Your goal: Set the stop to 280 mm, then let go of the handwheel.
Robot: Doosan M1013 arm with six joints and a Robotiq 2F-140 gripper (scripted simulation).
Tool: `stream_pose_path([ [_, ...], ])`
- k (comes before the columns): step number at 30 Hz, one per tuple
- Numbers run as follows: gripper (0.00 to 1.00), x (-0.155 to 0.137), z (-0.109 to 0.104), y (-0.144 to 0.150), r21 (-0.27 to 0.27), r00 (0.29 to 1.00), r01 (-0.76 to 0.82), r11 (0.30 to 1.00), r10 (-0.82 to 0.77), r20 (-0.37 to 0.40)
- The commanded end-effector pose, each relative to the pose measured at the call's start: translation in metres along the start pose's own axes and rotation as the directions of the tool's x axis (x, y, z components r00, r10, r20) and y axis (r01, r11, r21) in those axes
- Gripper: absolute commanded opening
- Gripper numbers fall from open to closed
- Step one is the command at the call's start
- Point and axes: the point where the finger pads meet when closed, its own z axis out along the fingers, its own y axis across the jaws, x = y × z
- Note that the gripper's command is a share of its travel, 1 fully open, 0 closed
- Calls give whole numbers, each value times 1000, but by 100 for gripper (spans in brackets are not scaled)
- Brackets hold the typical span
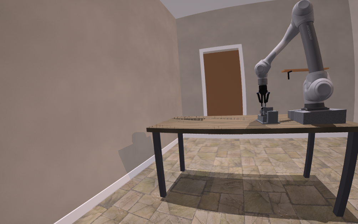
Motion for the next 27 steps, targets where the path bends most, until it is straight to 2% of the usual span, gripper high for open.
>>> stream_pose_path([
  [1, 4, 0, 2, 7, -2, 1000, 1, 1000, -1, 0],
  [14, 4, 0, 17, 21, -2, 1000, 1, 1000, -1, 0],
  [27, 4, 0, 34, 23, -2, 1000, 1, 1000, -1, 0],
])
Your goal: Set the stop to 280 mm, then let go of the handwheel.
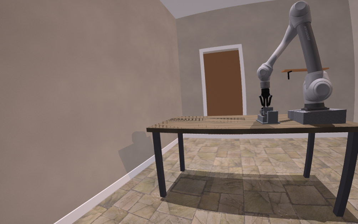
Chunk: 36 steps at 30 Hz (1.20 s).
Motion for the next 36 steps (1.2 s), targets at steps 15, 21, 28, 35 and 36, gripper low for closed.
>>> stream_pose_path([
  [15, 4, 0, 17, -9, 0, 1000, 0, 1000, 0, 0],
  [21, 4, 0, 22, -16, 0, 1000, 0, 1000, 0, 0],
  [28, 4, 0, 24, -29, 0, 1000, 0, 1000, 0, 0],
  [35, 4, 0, 20, -42, 0, 1000, 0, 1000, 0, 0],
  [36, 4, 0, 19, -45, 0, 1000, 0, 1000, 0, 0],
])
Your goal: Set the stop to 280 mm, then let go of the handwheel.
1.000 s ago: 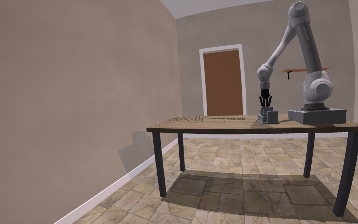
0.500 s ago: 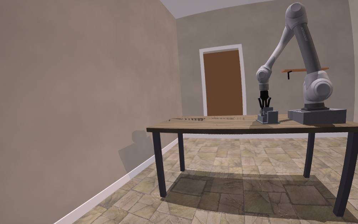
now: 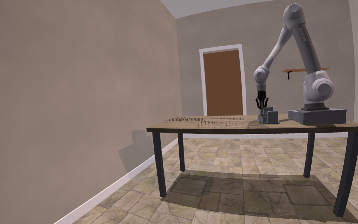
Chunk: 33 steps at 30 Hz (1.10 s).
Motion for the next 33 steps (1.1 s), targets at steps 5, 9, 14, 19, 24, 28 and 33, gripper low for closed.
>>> stream_pose_path([
  [5, 4, 0, -15, -16, 2, 1000, -1, 1000, 1, 0],
  [9, 4, 0, -24, -18, 2, 1000, -1, 1000, 1, 0],
  [14, 4, 0, -30, -18, 2, 1000, -1, 1000, 1, 0],
  [19, 4, 0, -38, -15, 2, 1000, -1, 1000, 1, 0],
  [24, 4, 0, -45, -11, 2, 1000, -1, 1000, 1, 0],
  [28, 4, 0, -49, -6, 2, 1000, -1, 1000, 1, 0],
  [33, 4, 0, -52, -1, 2, 1000, -1, 1000, 1, 0],
])
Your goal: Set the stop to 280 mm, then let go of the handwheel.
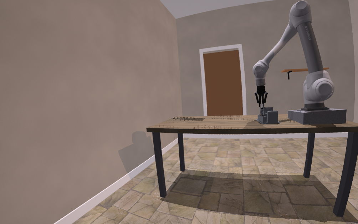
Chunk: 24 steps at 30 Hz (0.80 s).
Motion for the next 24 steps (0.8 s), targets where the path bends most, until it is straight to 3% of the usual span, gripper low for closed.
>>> stream_pose_path([
  [1, 4, 0, -3, 5, -1, 1000, 1, 1000, -1, 0],
  [14, 4, 0, 0, 30, -1, 1000, 1, 1000, -1, 0],
  [24, 4, 0, 21, 43, -1, 1000, 1, 1000, -1, 0],
])
